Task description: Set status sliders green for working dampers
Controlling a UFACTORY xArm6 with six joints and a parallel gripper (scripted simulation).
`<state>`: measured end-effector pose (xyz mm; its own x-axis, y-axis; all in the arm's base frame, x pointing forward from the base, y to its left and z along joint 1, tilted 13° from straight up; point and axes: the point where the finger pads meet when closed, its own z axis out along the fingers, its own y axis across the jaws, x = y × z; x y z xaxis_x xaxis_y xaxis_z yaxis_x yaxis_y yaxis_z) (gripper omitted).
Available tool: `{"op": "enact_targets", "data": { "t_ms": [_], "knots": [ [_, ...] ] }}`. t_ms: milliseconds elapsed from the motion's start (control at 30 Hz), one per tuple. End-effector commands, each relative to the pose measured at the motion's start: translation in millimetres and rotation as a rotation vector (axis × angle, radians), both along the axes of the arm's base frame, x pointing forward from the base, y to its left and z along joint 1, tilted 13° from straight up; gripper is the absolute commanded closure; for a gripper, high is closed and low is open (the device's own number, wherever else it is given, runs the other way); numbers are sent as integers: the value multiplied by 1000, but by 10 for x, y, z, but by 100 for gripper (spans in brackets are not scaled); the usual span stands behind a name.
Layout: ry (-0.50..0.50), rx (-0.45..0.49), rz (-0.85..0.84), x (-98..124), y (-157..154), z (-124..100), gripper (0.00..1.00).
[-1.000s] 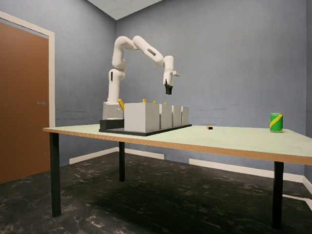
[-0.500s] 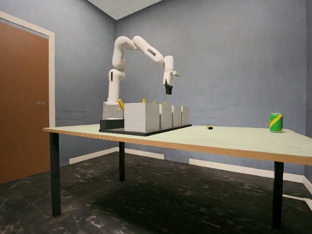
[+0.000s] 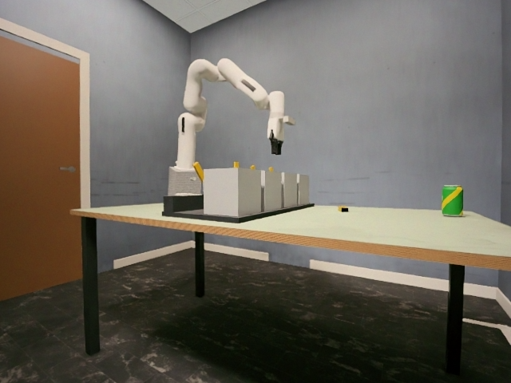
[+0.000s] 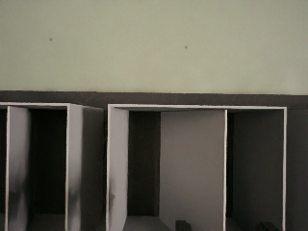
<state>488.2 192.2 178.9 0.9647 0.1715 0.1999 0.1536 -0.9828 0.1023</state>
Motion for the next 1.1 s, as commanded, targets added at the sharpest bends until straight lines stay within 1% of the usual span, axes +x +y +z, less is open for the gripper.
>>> {"op": "enact_targets", "data": {
  "t_ms": [0,633,700,800,967,1033,1067],
  "knots": [
    [-4,2,0,10,7,21,61],
    [-3,7,2,-2,-4,14,61],
    [7,36,10,-69,-63,-24,61],
    [18,131,27,-297,-286,-147,61],
    [39,232,50,-536,-512,-276,61],
    [39,232,50,-536,-512,-276,61],
    [43,265,55,-615,-593,-319,61]
  ]
}}
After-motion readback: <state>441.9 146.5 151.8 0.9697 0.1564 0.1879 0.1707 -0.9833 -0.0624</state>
